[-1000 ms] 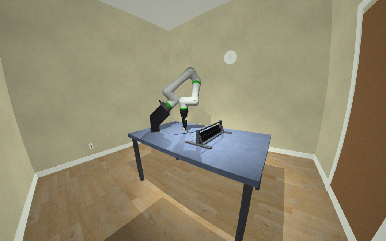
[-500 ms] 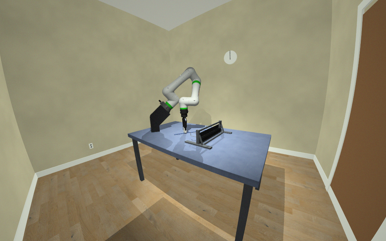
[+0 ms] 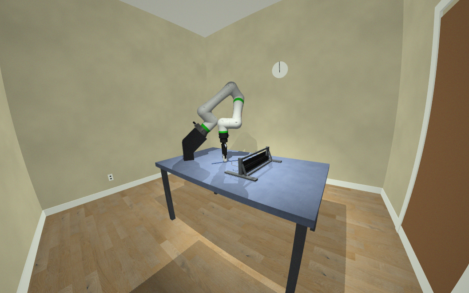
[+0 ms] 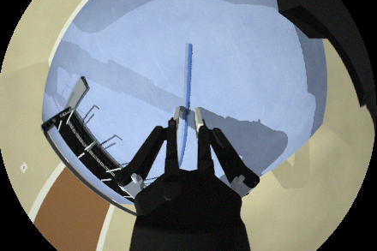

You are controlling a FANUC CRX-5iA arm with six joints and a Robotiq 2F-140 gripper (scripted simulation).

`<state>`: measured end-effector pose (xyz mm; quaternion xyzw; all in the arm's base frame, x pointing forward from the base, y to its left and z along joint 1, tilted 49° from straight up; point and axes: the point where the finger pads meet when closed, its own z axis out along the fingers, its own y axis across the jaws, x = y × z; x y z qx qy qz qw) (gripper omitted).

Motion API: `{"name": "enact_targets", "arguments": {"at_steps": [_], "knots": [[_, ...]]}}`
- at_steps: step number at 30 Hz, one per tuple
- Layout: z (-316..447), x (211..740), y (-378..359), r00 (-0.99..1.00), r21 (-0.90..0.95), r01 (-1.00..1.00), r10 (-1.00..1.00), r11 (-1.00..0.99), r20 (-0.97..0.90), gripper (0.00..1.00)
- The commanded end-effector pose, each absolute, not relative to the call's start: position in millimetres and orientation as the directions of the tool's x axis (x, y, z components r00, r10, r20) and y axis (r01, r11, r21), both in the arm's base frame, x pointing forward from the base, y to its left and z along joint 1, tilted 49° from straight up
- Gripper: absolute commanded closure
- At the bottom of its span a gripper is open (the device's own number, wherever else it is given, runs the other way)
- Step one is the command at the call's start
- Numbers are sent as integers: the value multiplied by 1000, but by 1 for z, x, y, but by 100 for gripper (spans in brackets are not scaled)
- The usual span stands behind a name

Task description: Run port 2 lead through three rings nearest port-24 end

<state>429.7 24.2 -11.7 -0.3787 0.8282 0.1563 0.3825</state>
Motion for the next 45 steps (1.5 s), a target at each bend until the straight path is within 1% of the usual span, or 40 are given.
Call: {"name": "enact_targets", "arguments": {"at_steps": [1, 45], "knots": [[-12, 430, 24, -421, -31, -747, -508, 664, -752, 80], [-18, 435, 29, -421, -31, -747, -508, 664, -752, 80]]}}
